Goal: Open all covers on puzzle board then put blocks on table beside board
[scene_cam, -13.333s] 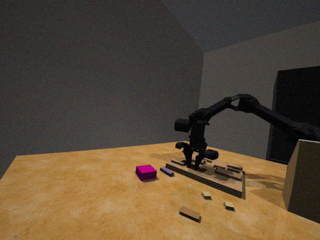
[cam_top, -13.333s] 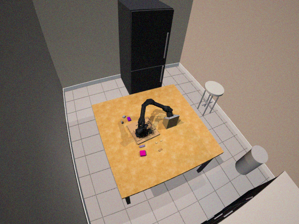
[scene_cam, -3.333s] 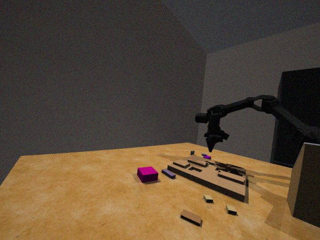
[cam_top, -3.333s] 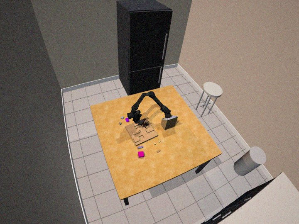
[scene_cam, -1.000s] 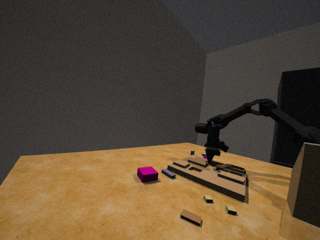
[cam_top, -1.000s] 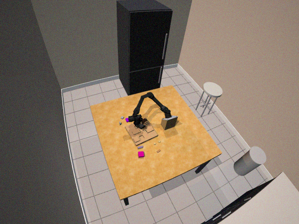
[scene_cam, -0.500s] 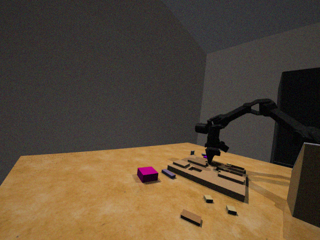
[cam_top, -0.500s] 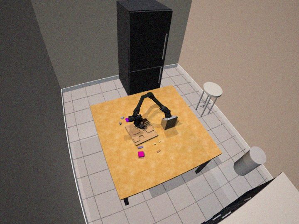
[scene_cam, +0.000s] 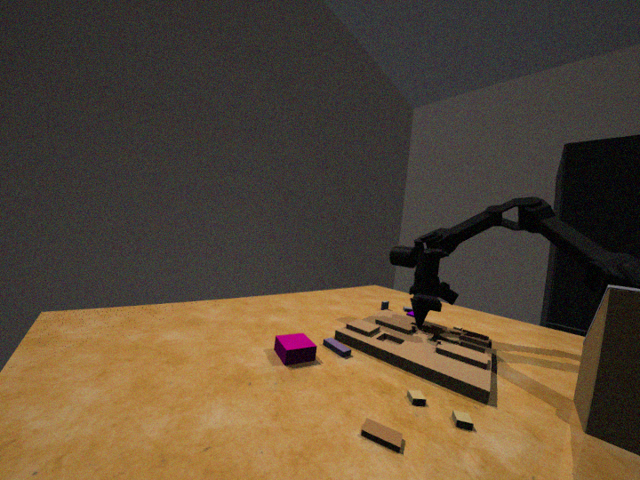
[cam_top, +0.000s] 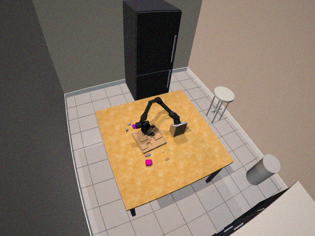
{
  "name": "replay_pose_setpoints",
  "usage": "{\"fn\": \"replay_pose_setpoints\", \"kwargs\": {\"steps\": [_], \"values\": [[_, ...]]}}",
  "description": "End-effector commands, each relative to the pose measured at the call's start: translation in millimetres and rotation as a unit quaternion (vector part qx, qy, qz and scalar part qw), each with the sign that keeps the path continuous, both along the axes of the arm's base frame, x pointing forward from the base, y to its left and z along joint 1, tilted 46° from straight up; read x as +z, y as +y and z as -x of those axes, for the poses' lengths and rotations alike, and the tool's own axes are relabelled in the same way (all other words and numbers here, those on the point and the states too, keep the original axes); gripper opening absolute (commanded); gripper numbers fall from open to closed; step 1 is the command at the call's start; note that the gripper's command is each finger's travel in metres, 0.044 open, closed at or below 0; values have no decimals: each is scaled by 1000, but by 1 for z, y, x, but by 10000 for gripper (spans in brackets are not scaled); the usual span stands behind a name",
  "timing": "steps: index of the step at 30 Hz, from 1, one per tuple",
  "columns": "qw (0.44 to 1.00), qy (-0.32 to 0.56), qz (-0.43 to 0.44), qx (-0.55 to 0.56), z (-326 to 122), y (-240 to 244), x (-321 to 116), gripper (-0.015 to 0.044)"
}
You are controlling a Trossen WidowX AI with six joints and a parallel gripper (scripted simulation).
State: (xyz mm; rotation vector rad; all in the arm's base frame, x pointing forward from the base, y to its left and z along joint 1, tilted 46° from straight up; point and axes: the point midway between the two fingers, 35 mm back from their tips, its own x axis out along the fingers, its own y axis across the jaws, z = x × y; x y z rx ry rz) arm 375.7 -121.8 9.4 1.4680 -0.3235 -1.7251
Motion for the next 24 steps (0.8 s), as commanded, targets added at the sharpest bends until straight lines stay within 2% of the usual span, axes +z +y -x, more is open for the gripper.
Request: {"fn": "replay_pose_setpoints", "kwargs": {"steps": [1, 6, 12, 17, 24], "values": [[1000, 0, 0, 0, -1, 2, 3, 0], [1000, 13, 0, 11, -2, 7, 7, 0], [1000, 14, -1, 10, -1, 25, 22, 144], [1000, 18, -1, 15, -1, 45, 42, 144], [1000, 18, -1, 15, -1, 40, 38, 144]]}}
